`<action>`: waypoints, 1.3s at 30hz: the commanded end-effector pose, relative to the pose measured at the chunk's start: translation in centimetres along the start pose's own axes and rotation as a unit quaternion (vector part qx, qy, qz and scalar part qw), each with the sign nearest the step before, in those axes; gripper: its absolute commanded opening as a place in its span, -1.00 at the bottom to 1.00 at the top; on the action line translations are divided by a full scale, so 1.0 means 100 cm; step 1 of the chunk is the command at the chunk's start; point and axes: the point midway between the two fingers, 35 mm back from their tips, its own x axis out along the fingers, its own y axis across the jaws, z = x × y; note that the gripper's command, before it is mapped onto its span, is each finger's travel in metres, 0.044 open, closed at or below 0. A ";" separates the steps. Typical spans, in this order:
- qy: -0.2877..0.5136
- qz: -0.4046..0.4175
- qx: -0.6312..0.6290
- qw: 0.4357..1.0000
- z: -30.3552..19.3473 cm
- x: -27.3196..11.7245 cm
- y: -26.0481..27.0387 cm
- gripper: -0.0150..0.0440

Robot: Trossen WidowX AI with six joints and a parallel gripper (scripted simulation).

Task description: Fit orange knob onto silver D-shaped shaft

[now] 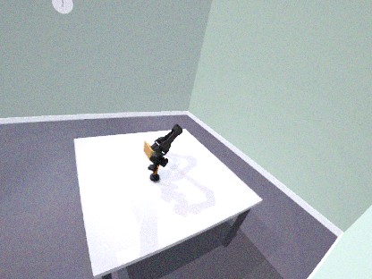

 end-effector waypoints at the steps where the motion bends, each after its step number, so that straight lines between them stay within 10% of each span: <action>1: 0.000 0.001 -0.002 1.000 -0.001 0.001 0.001 -0.49; 39: 0.000 0.001 -0.106 0.994 0.002 0.000 -0.004 -0.49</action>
